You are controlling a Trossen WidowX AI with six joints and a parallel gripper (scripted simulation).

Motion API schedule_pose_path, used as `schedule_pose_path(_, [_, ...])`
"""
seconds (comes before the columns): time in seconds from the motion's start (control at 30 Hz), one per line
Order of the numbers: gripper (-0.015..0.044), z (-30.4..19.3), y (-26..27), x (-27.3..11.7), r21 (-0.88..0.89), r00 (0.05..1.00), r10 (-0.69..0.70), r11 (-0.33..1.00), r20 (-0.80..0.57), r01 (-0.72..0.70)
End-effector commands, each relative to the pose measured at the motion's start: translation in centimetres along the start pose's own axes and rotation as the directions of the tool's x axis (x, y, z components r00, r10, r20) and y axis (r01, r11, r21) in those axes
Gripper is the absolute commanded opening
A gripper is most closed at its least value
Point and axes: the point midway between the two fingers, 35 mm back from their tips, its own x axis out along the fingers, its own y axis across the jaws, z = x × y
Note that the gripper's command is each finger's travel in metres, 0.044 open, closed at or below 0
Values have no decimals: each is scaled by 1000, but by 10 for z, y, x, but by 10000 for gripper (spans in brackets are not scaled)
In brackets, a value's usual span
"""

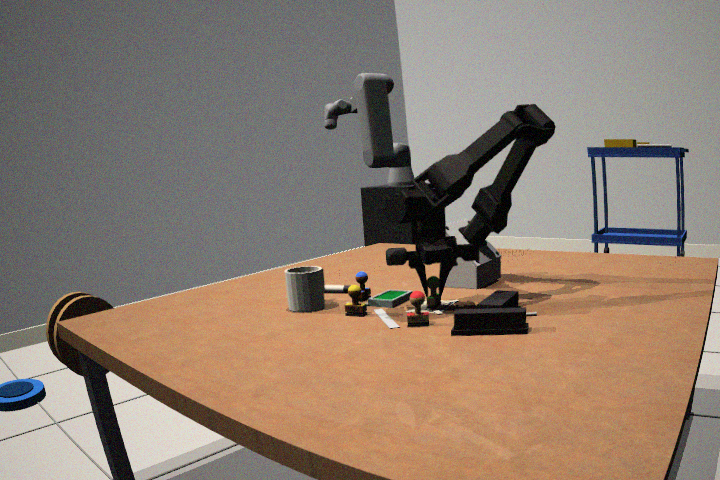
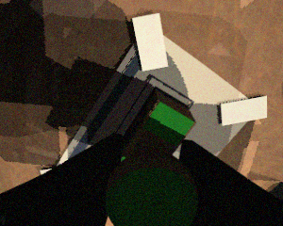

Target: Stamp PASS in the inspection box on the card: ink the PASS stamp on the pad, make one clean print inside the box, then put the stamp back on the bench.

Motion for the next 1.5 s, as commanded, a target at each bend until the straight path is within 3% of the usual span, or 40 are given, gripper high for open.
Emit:
schedule_pose_path(0.0, [0,-1,1,1,9,1000,4,1000,1,-4])
schedule_pose_path(1.47, [0,-1,1,4,9,1000,4,1000,1,-4])
